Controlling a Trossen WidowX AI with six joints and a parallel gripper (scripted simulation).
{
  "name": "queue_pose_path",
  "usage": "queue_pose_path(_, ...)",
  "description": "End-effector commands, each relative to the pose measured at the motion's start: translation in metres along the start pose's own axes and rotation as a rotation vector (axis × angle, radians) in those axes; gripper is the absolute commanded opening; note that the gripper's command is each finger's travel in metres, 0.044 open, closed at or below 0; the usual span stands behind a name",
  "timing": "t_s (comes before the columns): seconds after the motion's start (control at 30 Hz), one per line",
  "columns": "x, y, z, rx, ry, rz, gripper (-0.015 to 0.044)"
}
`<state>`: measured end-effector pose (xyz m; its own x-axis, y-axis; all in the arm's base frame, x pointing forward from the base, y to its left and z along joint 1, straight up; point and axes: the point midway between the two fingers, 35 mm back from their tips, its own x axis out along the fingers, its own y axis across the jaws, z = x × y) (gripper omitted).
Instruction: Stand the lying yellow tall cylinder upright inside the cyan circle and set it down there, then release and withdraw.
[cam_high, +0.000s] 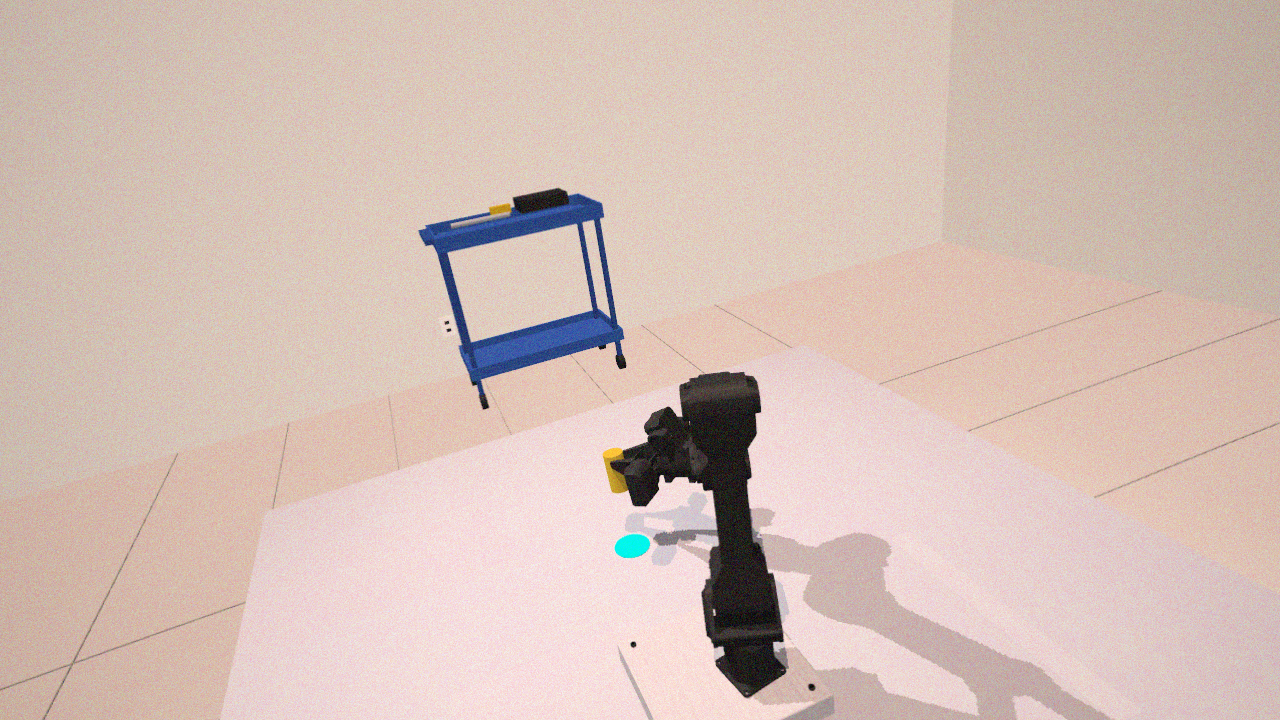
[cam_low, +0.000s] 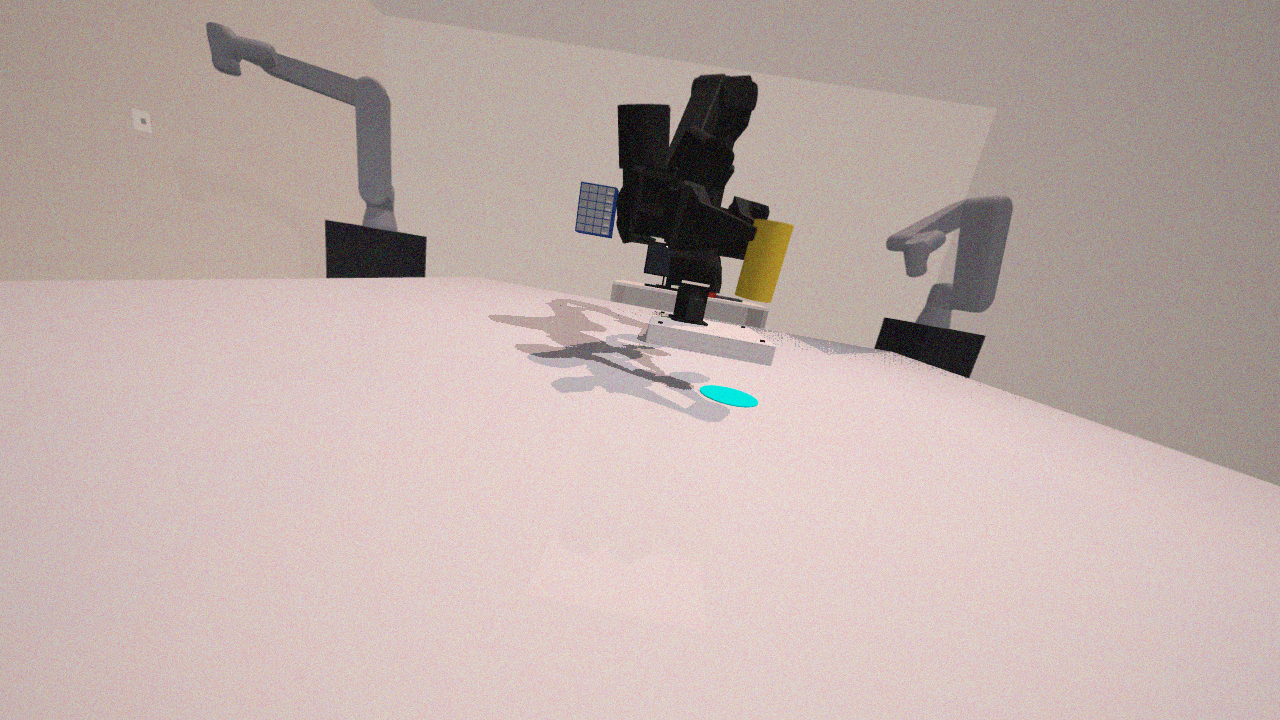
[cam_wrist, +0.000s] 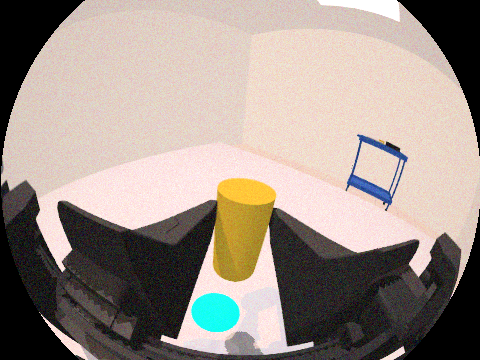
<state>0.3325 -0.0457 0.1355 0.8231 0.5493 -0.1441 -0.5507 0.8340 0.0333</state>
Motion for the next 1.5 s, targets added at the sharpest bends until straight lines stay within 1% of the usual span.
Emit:
queue_pose_path(0.0,-0.004,0.006,0.003,-0.018,-0.022,0.013,0.0105)
queue_pose_path(0.47,-0.015,0.019,0.003,-0.055,-0.064,0.041,0.0105)
queue_pose_path(1.03,-0.015,0.019,0.003,-0.056,-0.064,0.041,0.0105)
queue_pose_path(1.47,-0.009,0.012,-0.025,-0.056,-0.064,0.041,0.0105)
